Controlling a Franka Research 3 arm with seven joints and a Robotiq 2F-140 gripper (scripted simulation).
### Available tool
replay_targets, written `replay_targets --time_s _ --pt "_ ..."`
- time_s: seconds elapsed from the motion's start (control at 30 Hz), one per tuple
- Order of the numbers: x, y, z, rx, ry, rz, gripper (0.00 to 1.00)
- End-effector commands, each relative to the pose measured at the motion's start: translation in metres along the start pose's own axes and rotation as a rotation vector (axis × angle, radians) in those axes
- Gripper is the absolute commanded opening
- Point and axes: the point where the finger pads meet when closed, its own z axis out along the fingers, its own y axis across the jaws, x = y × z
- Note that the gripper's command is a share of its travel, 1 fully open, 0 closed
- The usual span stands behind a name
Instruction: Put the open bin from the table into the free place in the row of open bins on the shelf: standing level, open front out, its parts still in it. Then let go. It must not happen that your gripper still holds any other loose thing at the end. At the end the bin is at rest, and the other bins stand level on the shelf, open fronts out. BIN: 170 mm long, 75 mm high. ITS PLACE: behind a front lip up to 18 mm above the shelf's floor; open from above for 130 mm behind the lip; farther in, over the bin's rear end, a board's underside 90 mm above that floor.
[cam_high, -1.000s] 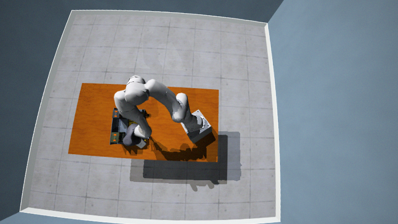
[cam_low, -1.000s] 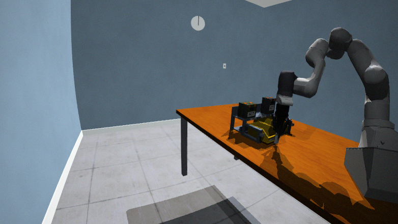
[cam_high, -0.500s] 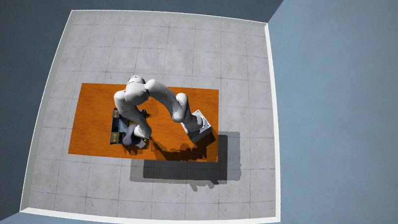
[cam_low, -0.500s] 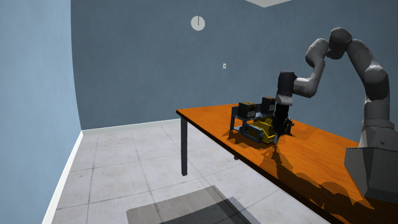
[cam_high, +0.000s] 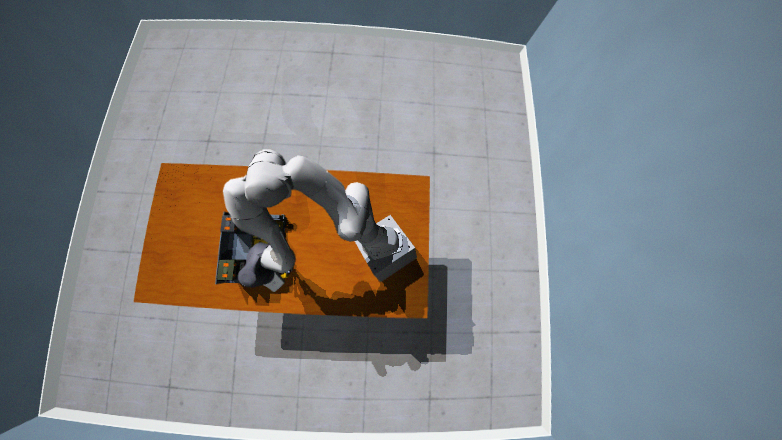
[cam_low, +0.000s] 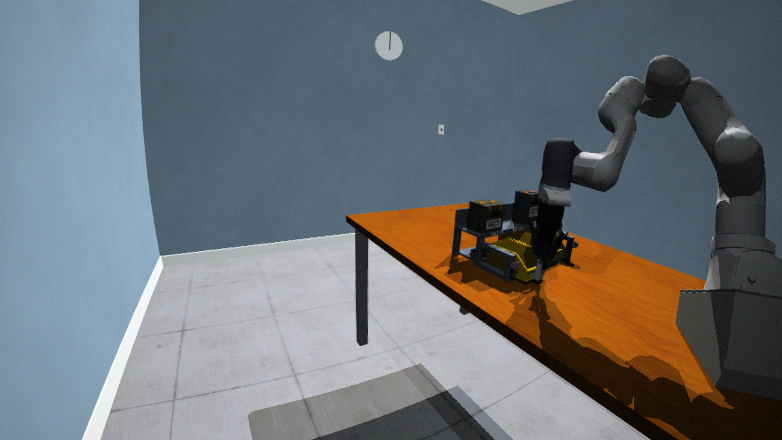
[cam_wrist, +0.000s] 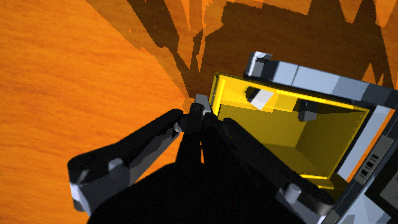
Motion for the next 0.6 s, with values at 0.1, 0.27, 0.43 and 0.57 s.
replay_targets --time_s 0.1,0.27,0.43,0.57 --pt "-0.0013 0.0016 0.0009 0.004 -0.003 -0.008 0.00" --pt "-0.0013 0.0020 0.0009 0.004 -0.003 -0.008 0.00" --pt "-0.0013 0.0020 0.0009 0.004 -0.003 -0.008 0.00" --pt "-0.0013 0.0020 0.0009 0.004 -0.003 -0.008 0.00"
